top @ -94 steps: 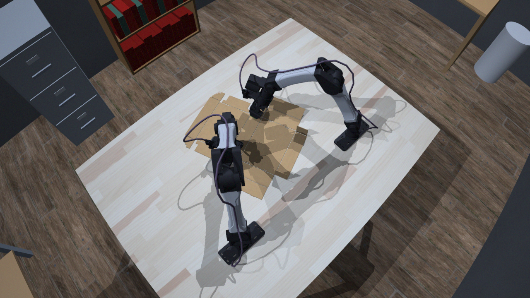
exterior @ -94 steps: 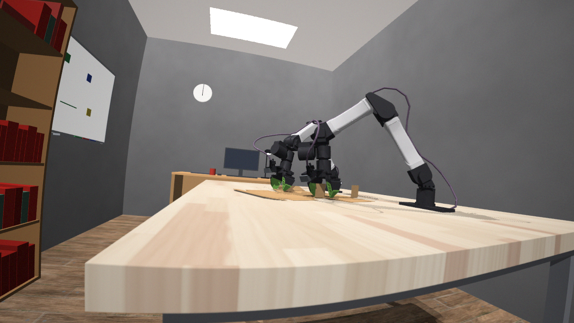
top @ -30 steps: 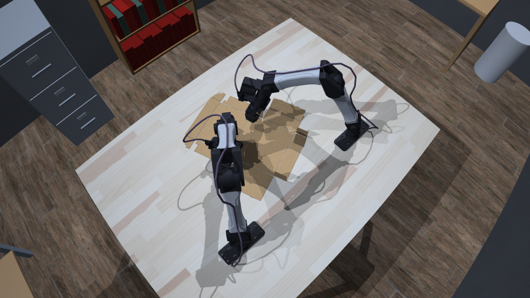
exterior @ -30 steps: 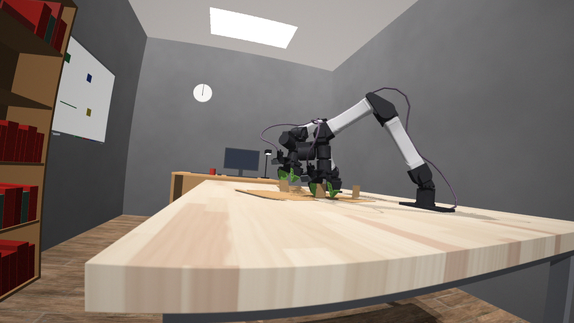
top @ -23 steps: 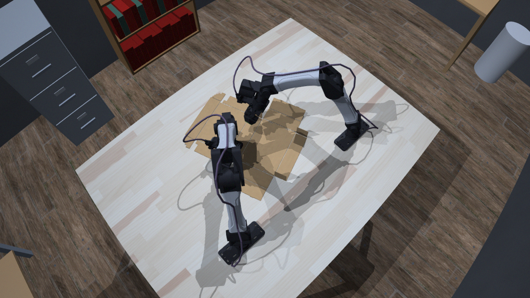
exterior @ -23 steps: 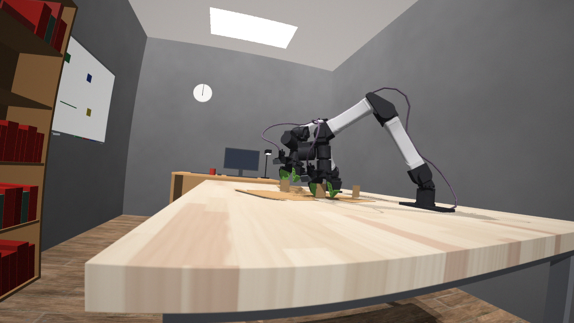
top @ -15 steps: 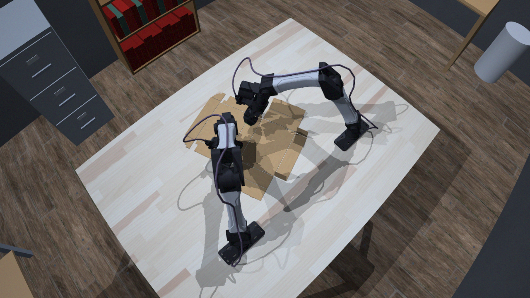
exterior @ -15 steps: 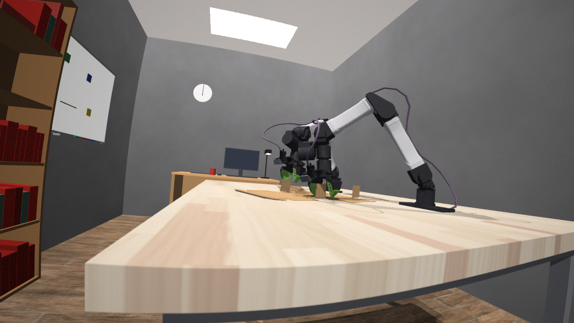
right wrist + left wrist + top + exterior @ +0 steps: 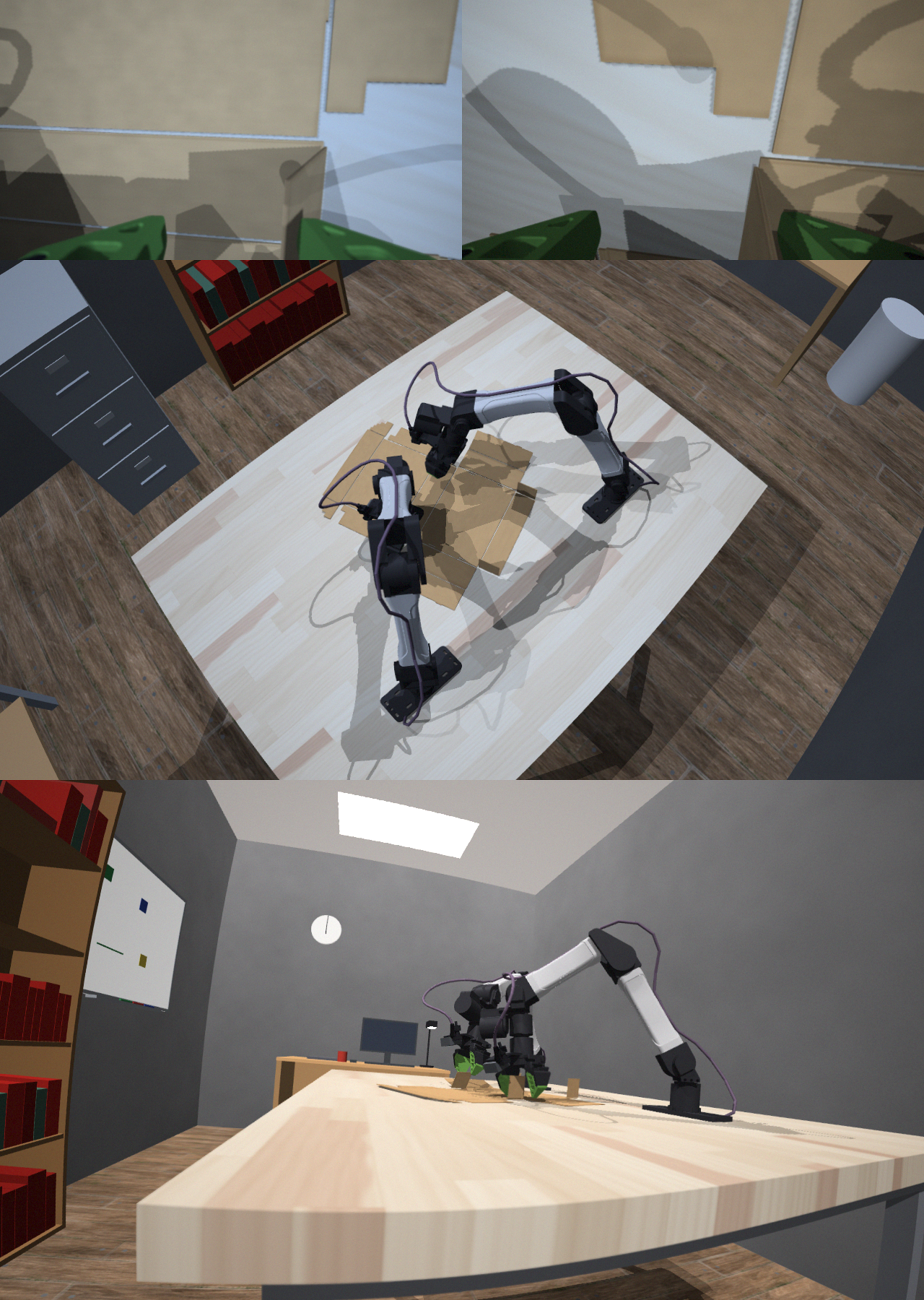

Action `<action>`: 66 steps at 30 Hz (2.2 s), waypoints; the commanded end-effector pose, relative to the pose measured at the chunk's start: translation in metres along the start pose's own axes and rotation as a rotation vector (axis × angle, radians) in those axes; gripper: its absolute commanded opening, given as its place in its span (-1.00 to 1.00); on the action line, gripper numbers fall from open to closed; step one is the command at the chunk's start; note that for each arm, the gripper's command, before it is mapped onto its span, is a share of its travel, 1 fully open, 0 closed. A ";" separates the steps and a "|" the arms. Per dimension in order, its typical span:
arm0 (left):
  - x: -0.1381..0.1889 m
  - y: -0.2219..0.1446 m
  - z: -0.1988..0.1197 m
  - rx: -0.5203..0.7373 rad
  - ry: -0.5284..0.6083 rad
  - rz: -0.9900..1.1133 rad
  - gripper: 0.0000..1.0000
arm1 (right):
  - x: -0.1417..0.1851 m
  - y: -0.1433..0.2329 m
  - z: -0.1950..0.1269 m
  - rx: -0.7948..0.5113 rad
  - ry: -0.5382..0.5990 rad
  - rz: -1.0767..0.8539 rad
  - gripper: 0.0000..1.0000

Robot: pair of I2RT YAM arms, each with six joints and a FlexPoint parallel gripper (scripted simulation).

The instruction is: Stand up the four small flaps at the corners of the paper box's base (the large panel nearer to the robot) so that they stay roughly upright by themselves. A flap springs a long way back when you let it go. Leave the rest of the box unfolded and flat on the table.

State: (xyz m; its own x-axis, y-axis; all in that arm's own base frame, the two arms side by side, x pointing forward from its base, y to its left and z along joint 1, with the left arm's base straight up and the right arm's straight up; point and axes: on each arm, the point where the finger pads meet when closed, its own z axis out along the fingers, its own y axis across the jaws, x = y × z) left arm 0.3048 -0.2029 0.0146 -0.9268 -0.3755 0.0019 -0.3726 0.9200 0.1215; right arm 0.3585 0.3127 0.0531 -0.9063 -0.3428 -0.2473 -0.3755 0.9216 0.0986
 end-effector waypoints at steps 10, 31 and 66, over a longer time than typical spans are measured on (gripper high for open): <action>-0.001 -0.005 0.008 -0.007 -0.008 0.002 0.54 | -0.006 0.007 0.004 -0.005 -0.027 0.007 0.00; -0.001 -0.005 0.008 -0.007 -0.008 0.002 0.54 | -0.015 0.017 0.006 -0.030 -0.087 0.012 0.00; -0.001 -0.005 0.008 -0.007 -0.008 0.002 0.54 | -0.018 -0.012 -0.037 -0.028 -0.059 0.001 0.00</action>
State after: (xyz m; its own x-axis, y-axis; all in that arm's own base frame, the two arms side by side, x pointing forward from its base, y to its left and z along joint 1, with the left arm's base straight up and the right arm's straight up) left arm 0.3048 -0.2029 0.0146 -0.9268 -0.3755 0.0019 -0.3726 0.9200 0.1215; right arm 0.3687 0.2962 0.0616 -0.9129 -0.3171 -0.2569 -0.3511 0.9311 0.0985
